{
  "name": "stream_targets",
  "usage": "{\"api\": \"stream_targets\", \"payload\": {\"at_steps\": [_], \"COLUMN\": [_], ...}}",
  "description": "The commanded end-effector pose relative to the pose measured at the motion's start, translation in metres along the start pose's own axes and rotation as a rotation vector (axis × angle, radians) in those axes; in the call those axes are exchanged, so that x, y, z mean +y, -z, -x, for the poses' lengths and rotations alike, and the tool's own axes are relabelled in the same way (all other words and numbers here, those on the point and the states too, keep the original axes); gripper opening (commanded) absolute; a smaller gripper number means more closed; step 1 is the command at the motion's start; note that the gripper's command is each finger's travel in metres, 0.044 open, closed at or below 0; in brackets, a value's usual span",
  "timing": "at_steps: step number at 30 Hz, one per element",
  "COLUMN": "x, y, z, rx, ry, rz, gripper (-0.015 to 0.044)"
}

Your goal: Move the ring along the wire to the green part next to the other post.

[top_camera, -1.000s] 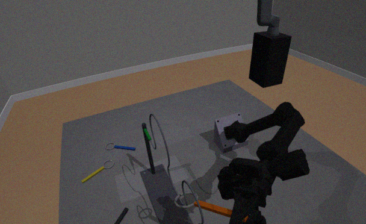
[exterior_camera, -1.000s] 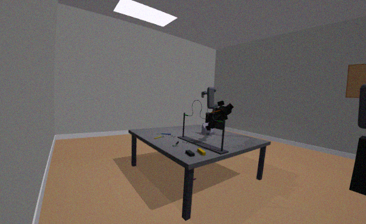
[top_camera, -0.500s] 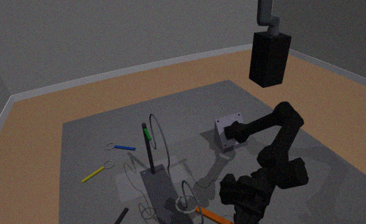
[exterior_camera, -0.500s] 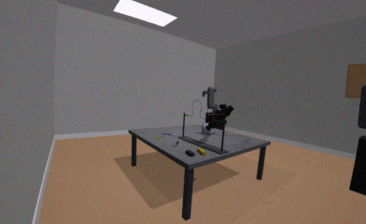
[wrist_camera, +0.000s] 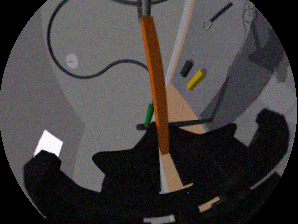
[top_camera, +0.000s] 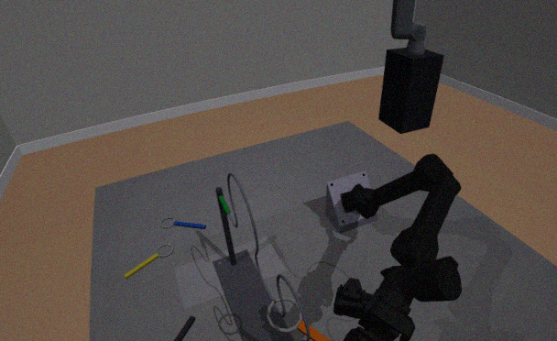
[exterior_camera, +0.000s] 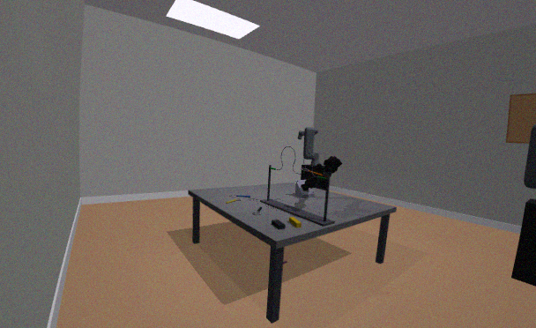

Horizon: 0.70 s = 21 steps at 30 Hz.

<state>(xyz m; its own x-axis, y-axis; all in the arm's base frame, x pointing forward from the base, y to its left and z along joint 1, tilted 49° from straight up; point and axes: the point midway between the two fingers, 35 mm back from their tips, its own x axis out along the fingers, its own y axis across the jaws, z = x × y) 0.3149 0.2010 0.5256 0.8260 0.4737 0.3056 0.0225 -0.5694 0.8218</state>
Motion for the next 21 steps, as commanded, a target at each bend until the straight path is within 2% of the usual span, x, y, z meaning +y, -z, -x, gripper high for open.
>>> {"api": "stream_targets", "payload": {"at_steps": [1,21], "x": [-0.017,-0.088], "y": [-0.001,-0.023], "z": [0.000,0.010], "rx": [0.000,-0.017], "ry": [0.056,0.312], "rz": [0.089,0.523], "gripper": [-0.0150,-0.0150]}}
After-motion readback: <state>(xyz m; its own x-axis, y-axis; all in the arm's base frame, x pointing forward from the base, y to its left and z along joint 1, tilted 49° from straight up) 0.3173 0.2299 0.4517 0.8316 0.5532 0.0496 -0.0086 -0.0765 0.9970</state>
